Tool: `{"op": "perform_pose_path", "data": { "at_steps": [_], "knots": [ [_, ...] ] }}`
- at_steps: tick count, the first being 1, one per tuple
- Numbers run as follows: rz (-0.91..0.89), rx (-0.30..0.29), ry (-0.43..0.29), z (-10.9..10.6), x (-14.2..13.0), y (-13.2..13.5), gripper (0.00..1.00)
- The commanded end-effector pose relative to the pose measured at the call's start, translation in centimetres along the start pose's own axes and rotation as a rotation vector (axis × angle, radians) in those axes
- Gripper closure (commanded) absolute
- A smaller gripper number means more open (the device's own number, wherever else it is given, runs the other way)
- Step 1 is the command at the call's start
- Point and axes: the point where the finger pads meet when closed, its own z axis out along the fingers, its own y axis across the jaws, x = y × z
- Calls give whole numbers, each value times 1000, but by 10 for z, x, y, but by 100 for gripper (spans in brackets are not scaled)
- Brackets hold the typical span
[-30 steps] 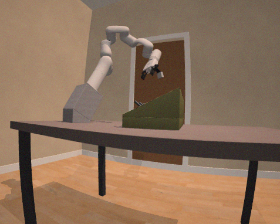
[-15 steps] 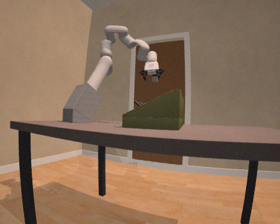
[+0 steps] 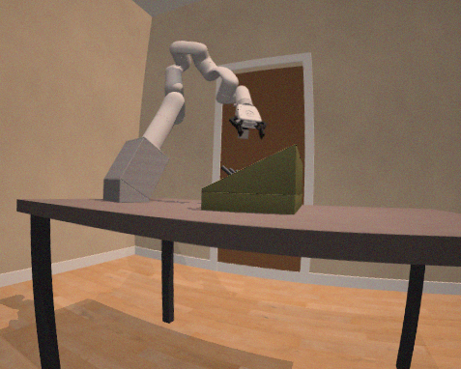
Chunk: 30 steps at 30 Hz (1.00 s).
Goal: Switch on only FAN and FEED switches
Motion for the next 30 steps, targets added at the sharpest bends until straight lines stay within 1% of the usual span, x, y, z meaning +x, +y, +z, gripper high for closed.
{"op": "perform_pose_path", "data": {
  "at_steps": [1,2,5,6,13,14,24,26,30],
  "knots": [
    [-56,-31,13,2,2,1,0],
    [-166,-79,26,5,11,1,0],
    [-166,-79,26,5,11,1,0],
    [-272,-127,39,6,21,2,0],
    [-272,-127,39,6,21,2,0],
    [-371,-175,51,6,32,2,0],
    [-371,-175,51,6,32,2,0],
    [-542,-267,73,4,54,0,0],
    [-542,-267,73,4,54,0,0]
  ]
}}
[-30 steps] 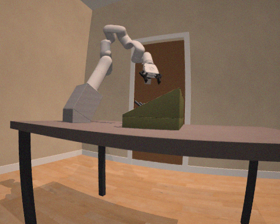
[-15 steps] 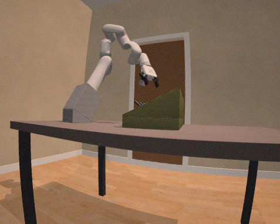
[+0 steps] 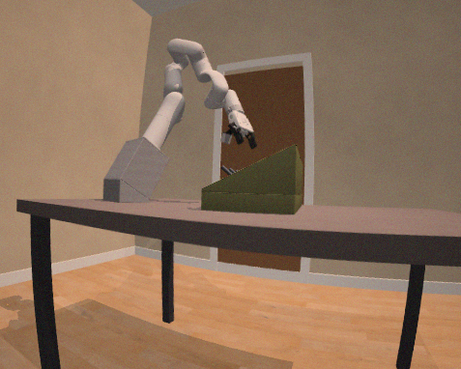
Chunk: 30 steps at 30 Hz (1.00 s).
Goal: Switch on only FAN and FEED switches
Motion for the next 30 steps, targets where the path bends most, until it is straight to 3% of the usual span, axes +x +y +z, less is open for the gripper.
{"op": "perform_pose_path", "data": {
  "at_steps": [1,9,11,24,26,30],
  "knots": [
    [-32,-27,3,-1,0,3,0],
    [-32,-27,3,-1,0,3,0],
    [-165,-106,15,-3,18,12,0],
    [-165,-106,15,-3,18,12,0],
    [-257,-165,21,-7,33,19,0],
    [-257,-165,21,-7,33,19,0]
  ]
}}
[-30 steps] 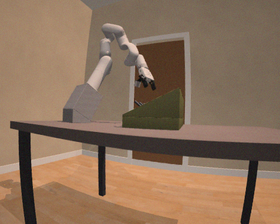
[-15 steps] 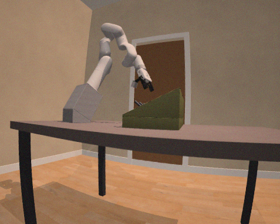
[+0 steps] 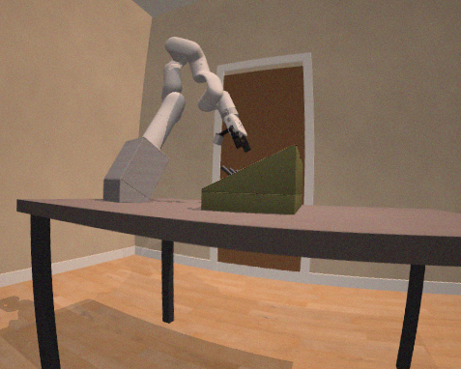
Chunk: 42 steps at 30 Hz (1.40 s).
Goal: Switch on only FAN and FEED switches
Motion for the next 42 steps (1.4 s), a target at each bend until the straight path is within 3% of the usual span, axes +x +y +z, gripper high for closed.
{"op": "perform_pose_path", "data": {
  "at_steps": [1,7,9,28,29,42],
  "knots": [
    [-11,-11,-3,-1,-1,2,0],
    [-11,-11,-3,-1,-1,2,0],
    [-64,-47,0,-3,6,8,0],
    [-90,-65,1,-4,10,11,0],
    [-90,-65,1,-4,10,11,24],
    [-90,-65,1,-4,10,11,24]
  ]
}}
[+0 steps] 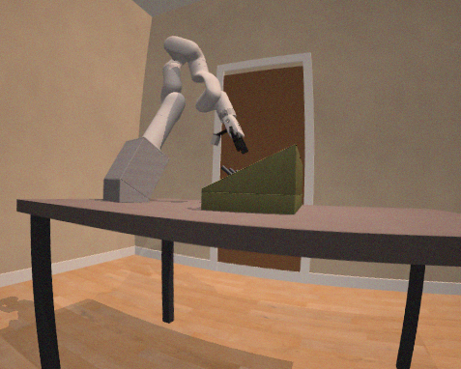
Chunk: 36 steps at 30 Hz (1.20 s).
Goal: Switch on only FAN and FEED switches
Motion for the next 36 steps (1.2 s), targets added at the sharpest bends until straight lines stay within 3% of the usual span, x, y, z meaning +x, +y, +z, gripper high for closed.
{"op": "perform_pose_path", "data": {
  "at_steps": [1,21,27,31,32,36],
  "knots": [
    [0,-1,-3,0,-1,0,24],
    [0,-1,-3,0,-1,0,24],
    [0,-1,-2,-4,26,0,24],
    [0,-1,-1,-4,29,0,24],
    [0,-1,-1,-4,29,0,0],
    [0,-1,-2,-3,29,0,0]
  ]
}}
